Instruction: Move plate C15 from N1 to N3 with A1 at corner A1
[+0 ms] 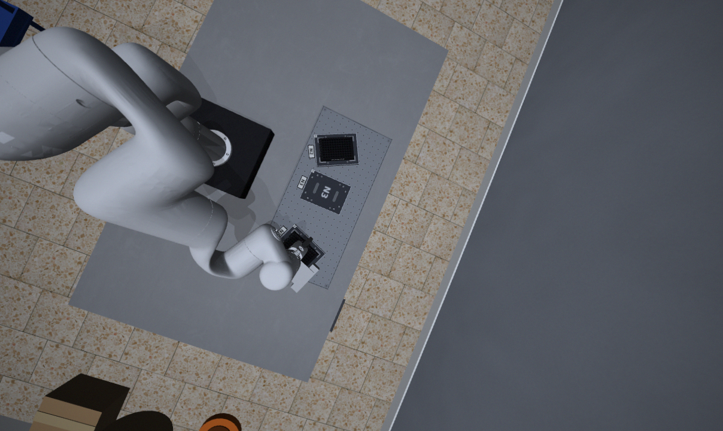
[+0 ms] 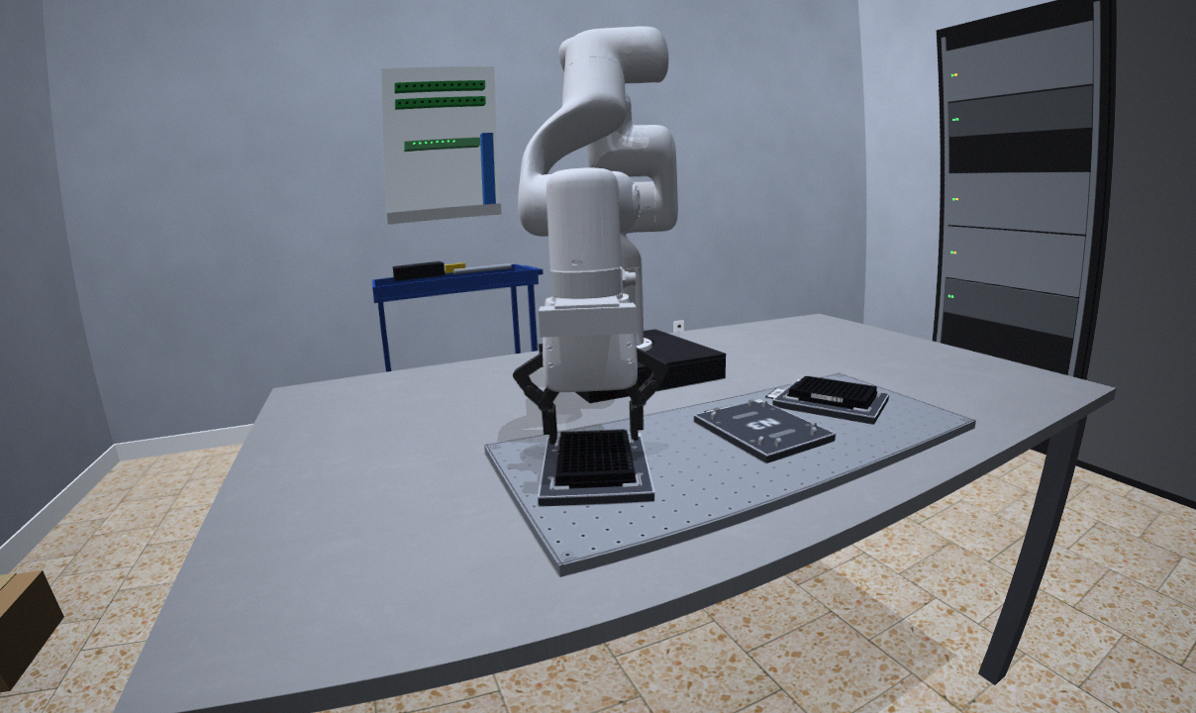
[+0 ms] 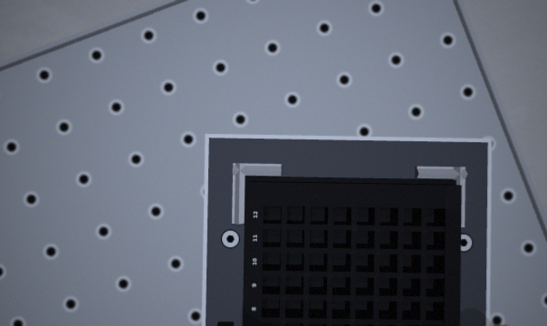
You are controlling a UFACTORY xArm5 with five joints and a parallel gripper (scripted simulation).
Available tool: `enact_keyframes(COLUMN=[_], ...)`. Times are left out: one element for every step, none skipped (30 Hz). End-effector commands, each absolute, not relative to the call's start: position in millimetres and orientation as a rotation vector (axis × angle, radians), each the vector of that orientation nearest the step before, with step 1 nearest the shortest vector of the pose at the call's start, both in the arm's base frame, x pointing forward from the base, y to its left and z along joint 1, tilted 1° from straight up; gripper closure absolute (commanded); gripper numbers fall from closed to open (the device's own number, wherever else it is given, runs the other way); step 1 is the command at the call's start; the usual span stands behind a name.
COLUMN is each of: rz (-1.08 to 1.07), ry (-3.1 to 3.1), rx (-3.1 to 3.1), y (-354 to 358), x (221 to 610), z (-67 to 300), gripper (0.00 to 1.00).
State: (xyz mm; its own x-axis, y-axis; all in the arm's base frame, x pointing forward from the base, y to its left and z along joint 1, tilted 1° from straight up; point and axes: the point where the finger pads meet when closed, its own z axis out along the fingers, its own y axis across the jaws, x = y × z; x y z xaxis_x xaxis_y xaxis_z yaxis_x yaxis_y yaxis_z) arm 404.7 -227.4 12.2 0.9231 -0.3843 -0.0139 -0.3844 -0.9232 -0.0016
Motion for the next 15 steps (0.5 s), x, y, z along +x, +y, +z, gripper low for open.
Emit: enact_keyframes(rz=[0.016,0.016,0.016,0.016,0.016,0.016,0.016,0.016,0.016,0.016,0.016,0.016,0.016,0.016,0.016], ry=[0.616,0.616,0.616,0.616,0.616,0.616,0.616,0.616,0.616,0.616,0.616,0.616,0.616,0.616,0.616], rx=[-3.081,-3.081,-3.081,-3.081,-3.081,-3.081,-3.081,-3.081,-3.081,-3.081,-3.081,-3.081,-3.081,-3.081,-3.081], y=[-228.2,-228.2,-228.2,-228.2,-228.2,-228.2,-228.2,-228.2,-228.2,-228.2,-228.2,-228.2,-228.2,-228.2,-228.2], x=[406.2,406.2,406.2,406.2,406.2,406.2,406.2,406.2,406.2,406.2,406.2,406.2,406.2,406.2,406.2], z=[11.9,11.9,11.9,11.9,11.9,11.9,11.9,11.9,11.9,11.9,11.9,11.2,10.6,9.9,9.2], gripper=[0.0,0.0,0.0,0.0,0.0,0.0,0.0,0.0,0.0,0.0,0.0,0.0,0.0,0.0,0.0])
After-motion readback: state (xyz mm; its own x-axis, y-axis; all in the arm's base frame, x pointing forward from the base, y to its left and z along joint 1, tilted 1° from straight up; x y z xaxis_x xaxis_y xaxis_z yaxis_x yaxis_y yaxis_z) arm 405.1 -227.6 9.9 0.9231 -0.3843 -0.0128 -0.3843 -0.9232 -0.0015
